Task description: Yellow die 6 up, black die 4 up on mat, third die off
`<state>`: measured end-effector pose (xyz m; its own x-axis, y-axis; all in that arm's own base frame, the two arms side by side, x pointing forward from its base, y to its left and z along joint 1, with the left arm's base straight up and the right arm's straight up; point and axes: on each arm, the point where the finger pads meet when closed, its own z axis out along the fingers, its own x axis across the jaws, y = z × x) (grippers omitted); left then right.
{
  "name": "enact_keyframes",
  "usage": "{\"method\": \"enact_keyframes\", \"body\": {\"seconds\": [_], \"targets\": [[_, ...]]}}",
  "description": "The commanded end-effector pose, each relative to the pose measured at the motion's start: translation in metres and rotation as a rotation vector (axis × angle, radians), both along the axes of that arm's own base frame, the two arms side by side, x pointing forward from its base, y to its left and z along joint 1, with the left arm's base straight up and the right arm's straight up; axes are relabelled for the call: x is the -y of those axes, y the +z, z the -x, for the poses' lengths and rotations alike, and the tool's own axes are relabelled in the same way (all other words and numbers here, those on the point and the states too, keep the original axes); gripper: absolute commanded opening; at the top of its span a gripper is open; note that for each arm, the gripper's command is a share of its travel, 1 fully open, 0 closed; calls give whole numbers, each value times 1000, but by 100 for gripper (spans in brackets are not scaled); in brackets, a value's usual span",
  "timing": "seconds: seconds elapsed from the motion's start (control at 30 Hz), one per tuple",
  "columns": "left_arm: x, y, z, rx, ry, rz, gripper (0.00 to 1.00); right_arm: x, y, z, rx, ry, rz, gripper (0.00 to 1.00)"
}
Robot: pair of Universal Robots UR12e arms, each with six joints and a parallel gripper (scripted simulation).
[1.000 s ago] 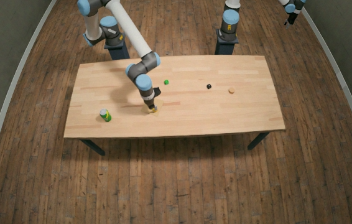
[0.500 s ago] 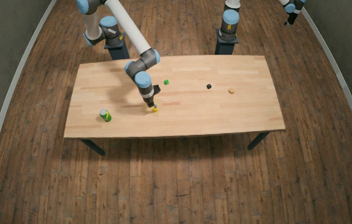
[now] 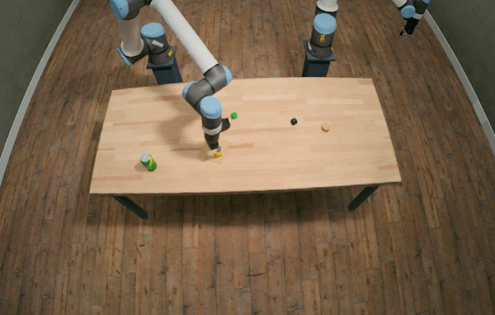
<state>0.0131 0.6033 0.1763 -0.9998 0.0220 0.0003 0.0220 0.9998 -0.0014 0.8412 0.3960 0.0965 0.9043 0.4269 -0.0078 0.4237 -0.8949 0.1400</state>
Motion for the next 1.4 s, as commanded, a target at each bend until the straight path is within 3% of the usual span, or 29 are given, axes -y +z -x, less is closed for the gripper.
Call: {"method": "enact_keyframes", "body": {"seconds": [0.0, 0.17, 0.47, 0.83, 1.17, 1.37], "targets": [[-1, 1, 0, 0, 0, -2, 100, 0, 2, -1, 26, 0, 48, 87], [-1, 1, 0, 0, 0, -2, 100, -1, 3, -1, 56, 2, 102, 87], [-1, 1, 0, 0, 0, -2, 100, -1, 3, -1, 64, 1, 121, 87], [-1, 1, 0, 0, 0, -2, 100, -3, 2, 0, 157, 2, 320, 87], [-1, 1, 0, 0, 0, -2, 100, -4, 2, 0, 173, 3, 351, 87], [-1, 1, 0, 0, 0, -2, 100, -3, 0, 1, 214, -3, 453, 87]]}}
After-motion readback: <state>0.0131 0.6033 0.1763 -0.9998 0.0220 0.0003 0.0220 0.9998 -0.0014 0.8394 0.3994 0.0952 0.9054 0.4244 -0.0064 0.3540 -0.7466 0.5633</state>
